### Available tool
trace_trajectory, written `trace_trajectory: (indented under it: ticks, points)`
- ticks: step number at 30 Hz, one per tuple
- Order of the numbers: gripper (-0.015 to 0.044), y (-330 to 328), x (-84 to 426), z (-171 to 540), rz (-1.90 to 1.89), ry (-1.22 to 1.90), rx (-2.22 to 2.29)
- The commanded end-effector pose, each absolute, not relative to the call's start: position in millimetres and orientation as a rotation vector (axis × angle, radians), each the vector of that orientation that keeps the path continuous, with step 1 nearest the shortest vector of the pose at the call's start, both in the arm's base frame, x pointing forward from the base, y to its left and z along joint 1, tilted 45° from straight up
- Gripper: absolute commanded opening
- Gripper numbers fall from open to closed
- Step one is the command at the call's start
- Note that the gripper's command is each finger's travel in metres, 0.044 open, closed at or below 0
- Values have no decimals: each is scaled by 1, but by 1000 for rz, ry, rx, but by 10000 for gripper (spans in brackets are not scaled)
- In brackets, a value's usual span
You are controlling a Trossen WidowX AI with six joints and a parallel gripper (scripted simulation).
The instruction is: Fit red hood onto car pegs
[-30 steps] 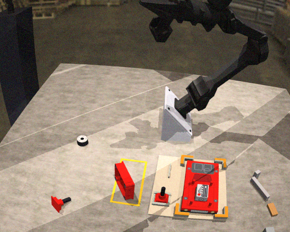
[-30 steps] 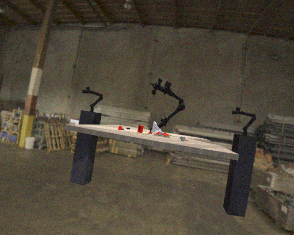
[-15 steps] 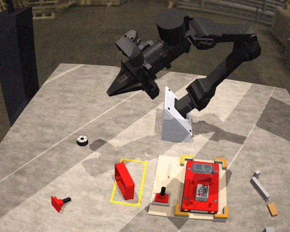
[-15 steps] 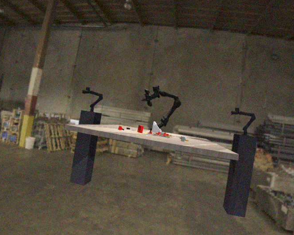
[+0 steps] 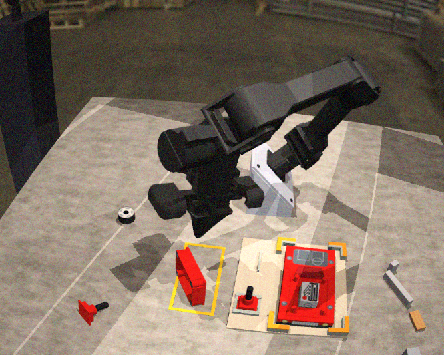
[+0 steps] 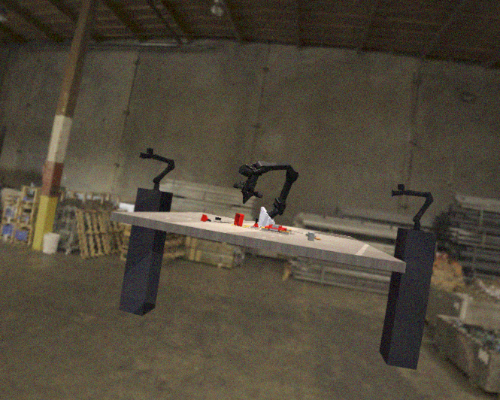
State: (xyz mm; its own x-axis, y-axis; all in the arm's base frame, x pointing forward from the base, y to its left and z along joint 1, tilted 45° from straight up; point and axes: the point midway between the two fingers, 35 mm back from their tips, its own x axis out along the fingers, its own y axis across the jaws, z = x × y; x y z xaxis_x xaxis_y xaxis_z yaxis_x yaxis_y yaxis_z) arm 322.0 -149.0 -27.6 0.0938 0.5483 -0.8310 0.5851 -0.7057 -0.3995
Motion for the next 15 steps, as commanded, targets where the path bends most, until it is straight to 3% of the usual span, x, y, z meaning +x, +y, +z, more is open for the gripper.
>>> trace_trajectory:
  ticks: [1, 15]
  points:
    - [0, -117, 314, -41, -1877, 1384, 2321]
    - [0, -93, 312, -62, -1907, 1418, 2323]
